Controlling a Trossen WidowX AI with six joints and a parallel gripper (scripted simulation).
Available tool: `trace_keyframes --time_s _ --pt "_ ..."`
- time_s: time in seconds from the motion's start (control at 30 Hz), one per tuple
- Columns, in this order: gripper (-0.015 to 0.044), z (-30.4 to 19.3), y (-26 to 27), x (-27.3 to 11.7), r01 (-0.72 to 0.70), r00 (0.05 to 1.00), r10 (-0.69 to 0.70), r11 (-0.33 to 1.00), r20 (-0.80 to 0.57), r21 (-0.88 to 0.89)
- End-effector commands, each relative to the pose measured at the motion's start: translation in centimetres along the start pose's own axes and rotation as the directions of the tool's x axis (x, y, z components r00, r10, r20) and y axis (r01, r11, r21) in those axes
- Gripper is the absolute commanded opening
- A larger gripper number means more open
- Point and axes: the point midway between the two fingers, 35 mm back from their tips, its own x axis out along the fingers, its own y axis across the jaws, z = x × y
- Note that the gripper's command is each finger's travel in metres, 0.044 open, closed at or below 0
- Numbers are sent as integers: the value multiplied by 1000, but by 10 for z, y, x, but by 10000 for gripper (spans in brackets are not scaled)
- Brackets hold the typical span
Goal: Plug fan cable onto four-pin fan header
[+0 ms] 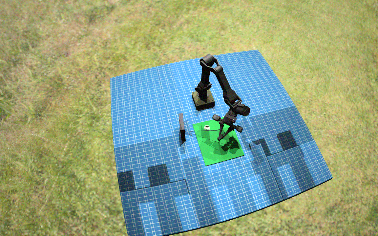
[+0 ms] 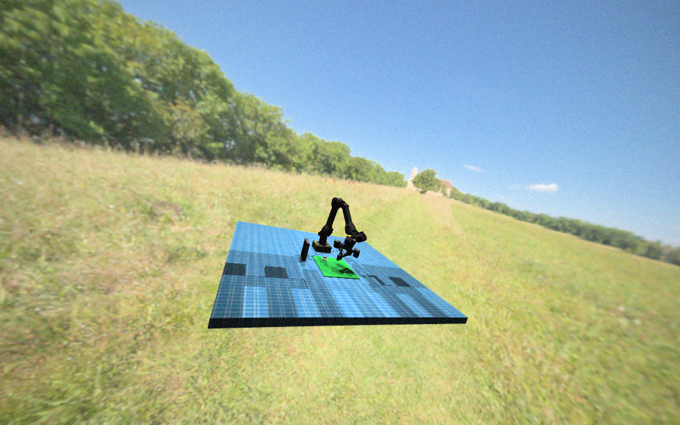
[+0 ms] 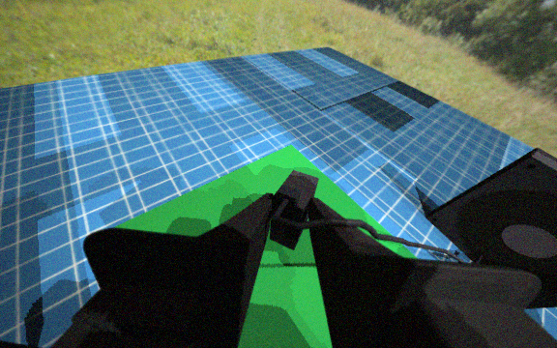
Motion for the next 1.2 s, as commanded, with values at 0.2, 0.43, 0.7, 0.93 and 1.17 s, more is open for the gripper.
trace_keyframes --time_s 0.2,0.43,0.7,0.93,1.17 --pt "0 -2 -6 -9 14 996 -16 1000 91 17" --pt "0 -2 -11 -16 23 989 -28 999 144 35" --pt "0 -4 -17 -23 32 979 -43 998 201 59" --pt "0 -5 -24 -30 40 967 -59 996 248 83" --pt "0 -6 -32 -37 48 953 -78 993 292 108"
